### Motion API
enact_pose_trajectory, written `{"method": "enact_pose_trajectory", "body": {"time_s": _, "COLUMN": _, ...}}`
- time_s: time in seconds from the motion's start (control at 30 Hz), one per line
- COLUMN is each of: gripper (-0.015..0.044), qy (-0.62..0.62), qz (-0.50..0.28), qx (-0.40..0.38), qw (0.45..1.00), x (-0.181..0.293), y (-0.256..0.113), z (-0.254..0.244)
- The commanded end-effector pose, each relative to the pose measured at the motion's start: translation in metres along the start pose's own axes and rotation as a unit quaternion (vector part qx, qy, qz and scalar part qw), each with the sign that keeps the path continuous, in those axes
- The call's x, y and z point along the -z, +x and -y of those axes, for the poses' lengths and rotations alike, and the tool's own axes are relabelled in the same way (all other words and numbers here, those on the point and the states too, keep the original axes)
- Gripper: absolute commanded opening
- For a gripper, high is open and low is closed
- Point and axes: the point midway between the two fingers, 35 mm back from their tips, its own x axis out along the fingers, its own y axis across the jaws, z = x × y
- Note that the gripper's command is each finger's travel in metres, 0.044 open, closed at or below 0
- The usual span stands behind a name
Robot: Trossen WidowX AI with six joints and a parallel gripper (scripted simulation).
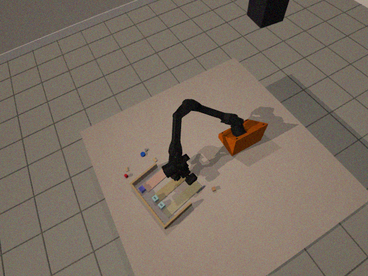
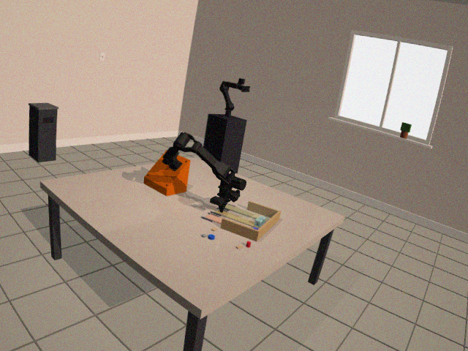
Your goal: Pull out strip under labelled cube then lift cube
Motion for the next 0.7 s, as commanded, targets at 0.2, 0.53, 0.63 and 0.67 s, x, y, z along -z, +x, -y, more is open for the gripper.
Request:
{"method": "enact_pose_trajectory", "body": {"time_s": 0.2, "gripper": 0.0000, "qy": -0.002, "qz": -0.005, "qx": 0.001, "qw": 1.000, "x": 0.019, "y": 0.003, "z": 0.000}}
{"method": "enact_pose_trajectory", "body": {"time_s": 0.53, "gripper": 0.0000, "qy": -0.002, "qz": -0.006, "qx": 0.001, "qw": 1.000, "x": 0.034, "y": 0.004, "z": 0.000}}
{"method": "enact_pose_trajectory", "body": {"time_s": 0.63, "gripper": 0.0000, "qy": -0.002, "qz": -0.006, "qx": 0.001, "qw": 1.000, "x": 0.039, "y": 0.004, "z": 0.000}}
{"method": "enact_pose_trajectory", "body": {"time_s": 0.67, "gripper": 0.0000, "qy": -0.002, "qz": -0.006, "qx": 0.001, "qw": 1.000, "x": 0.040, "y": 0.004, "z": 0.000}}
